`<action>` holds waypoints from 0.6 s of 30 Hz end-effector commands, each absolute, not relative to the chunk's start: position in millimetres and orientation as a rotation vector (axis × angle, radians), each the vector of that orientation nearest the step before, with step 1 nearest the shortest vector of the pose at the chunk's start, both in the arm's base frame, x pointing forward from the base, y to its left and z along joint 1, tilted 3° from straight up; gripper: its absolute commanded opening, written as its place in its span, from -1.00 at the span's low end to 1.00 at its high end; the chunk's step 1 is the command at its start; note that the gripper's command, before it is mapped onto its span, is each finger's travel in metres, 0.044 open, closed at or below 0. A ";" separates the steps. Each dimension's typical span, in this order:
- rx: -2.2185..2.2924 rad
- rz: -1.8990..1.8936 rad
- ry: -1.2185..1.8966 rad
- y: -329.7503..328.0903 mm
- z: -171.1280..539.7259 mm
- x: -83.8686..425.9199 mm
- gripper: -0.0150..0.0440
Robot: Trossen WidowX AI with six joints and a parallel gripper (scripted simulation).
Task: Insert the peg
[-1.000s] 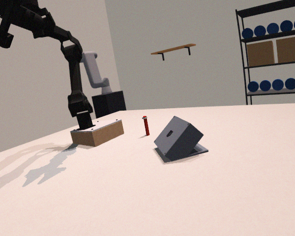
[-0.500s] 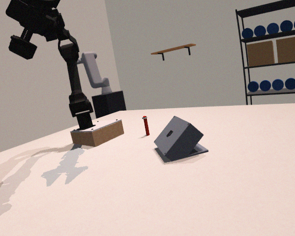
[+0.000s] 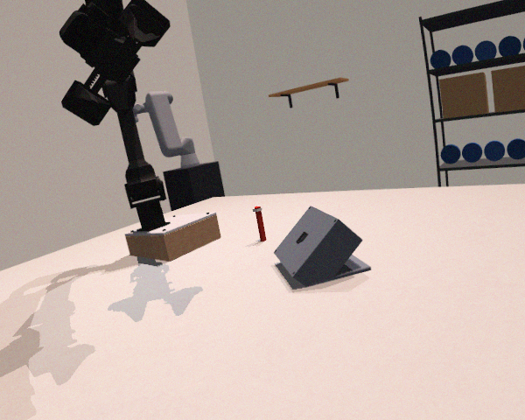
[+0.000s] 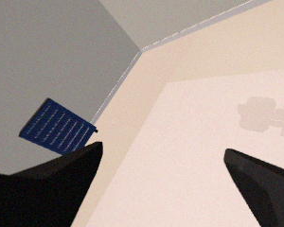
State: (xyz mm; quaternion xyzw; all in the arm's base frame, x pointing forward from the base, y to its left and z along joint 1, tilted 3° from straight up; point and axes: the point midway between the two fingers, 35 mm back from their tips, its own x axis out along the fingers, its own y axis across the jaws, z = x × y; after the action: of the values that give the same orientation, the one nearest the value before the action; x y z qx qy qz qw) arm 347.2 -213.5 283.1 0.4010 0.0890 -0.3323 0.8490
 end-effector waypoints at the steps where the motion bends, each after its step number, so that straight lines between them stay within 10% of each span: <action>1: 0.836 -0.681 0.262 -198.6 267.3 354.3 1.00; 18: 0.752 -0.553 0.579 -116.6 208.5 372.0 1.00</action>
State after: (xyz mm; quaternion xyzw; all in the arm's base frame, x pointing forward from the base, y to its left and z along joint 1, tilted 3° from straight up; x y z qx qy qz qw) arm 372.3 -127.0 218.8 0.3684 0.2531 -0.2680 0.8535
